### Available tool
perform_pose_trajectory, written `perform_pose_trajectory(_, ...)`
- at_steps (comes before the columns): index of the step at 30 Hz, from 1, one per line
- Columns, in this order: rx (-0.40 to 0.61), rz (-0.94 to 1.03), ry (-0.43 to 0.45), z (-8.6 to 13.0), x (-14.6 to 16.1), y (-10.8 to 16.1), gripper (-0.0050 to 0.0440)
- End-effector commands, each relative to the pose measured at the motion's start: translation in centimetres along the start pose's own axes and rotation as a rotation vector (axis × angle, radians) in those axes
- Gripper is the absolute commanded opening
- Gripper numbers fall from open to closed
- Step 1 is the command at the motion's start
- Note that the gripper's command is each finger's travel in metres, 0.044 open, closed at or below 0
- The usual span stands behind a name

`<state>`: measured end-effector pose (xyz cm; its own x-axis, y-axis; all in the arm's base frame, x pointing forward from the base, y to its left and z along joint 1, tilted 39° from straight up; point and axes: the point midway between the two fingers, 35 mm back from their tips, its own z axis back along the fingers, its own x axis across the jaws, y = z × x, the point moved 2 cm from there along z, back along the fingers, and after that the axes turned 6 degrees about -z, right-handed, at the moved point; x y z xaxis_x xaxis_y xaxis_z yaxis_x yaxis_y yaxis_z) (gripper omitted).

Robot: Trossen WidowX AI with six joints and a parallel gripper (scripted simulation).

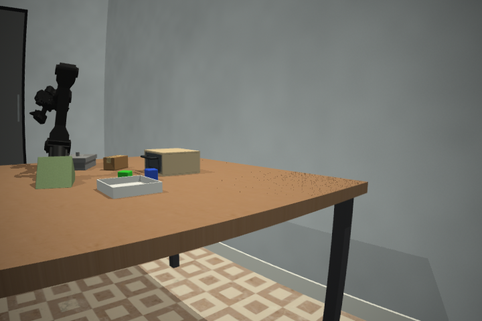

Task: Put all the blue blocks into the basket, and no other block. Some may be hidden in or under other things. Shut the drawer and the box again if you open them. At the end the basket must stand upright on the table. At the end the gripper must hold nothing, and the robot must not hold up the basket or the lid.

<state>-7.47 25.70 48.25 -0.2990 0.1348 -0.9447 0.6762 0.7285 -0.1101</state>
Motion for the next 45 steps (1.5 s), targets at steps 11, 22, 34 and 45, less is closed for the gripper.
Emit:
perform_pose_trajectory(11,0.000,0.000,0.000,0.0,0.0,0.0,0.0400)
perform_pose_trajectory(22,0.293,-0.143,-0.069,1.6,0.8,4.1,0.0284)
perform_pose_trajectory(34,0.463,-0.226,-0.109,4.7,2.5,13.0,0.0284)
perform_pose_trajectory(45,0.919,-0.505,-0.105,13.7,-0.2,17.4,0.0284)
